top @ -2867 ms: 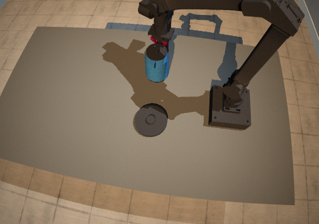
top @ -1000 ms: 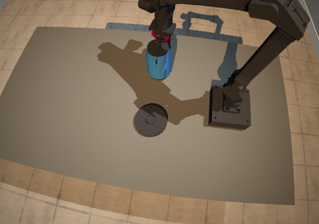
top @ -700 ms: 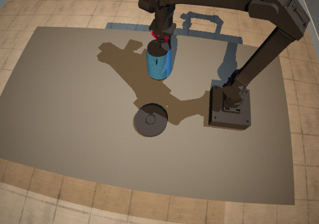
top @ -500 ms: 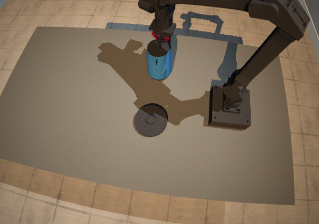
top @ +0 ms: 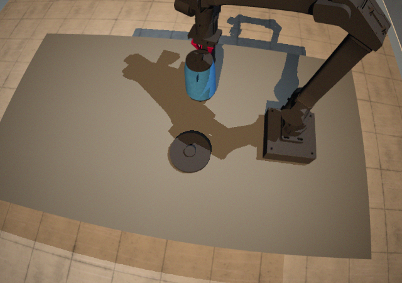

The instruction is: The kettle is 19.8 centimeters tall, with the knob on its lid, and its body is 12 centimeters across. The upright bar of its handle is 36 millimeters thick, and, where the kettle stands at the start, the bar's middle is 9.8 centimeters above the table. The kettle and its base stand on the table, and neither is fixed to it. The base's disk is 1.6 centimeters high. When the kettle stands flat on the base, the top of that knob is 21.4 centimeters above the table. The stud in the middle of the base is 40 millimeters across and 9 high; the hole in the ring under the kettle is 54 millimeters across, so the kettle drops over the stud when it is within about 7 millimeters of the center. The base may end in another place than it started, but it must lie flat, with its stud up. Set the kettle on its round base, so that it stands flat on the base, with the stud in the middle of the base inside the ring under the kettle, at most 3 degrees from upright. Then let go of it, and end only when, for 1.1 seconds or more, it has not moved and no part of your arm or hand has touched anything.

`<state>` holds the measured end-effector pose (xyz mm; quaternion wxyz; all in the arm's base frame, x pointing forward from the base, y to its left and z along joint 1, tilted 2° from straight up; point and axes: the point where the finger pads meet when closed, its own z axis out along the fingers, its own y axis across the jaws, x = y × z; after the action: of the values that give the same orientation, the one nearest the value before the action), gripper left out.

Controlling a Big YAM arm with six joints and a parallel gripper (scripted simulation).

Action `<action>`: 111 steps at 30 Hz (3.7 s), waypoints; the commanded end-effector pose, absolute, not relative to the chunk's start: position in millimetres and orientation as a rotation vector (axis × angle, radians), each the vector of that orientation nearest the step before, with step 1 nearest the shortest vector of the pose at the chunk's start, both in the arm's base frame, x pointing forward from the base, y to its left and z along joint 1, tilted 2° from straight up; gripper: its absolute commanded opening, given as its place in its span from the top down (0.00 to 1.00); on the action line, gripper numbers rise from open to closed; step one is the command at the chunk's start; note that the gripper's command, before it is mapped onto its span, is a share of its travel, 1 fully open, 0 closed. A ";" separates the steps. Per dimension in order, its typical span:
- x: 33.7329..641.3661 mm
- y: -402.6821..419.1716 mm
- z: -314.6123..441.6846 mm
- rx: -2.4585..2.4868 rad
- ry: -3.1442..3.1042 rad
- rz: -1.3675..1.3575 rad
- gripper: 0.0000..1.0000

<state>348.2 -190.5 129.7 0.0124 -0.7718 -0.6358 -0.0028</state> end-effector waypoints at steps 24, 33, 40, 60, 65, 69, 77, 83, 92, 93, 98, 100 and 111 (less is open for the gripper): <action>374.1 -205.4 176.9 -2.478 -2.054 -0.079 1.00; 374.1 -205.4 176.9 -2.480 -2.052 -0.079 1.00; 374.1 -205.4 176.9 -2.480 -2.052 -0.079 1.00; 382.8 -209.1 183.0 -2.470 -2.043 -0.070 1.00; 382.8 -209.1 183.0 -2.470 -2.043 -0.070 1.00; 382.8 -209.1 183.0 -2.470 -2.043 -0.070 1.00; 382.8 -209.1 183.0 -2.470 -2.043 -0.070 1.00; 382.8 -209.0 183.0 -2.470 -2.043 -0.070 1.00; 382.8 -209.0 183.0 -2.470 -2.043 -0.070 1.00; 382.8 -209.0 183.0 -2.470 -2.043 -0.070 1.00; 382.8 -209.0 183.0 -2.470 -2.043 -0.070 1.00; 382.8 -209.0 183.0 -2.470 -2.043 -0.070 1.00; 382.8 -209.0 183.0 -2.470 -2.043 -0.070 1.00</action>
<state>357.5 -195.6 142.3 0.0100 -0.7716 -0.6360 -0.0039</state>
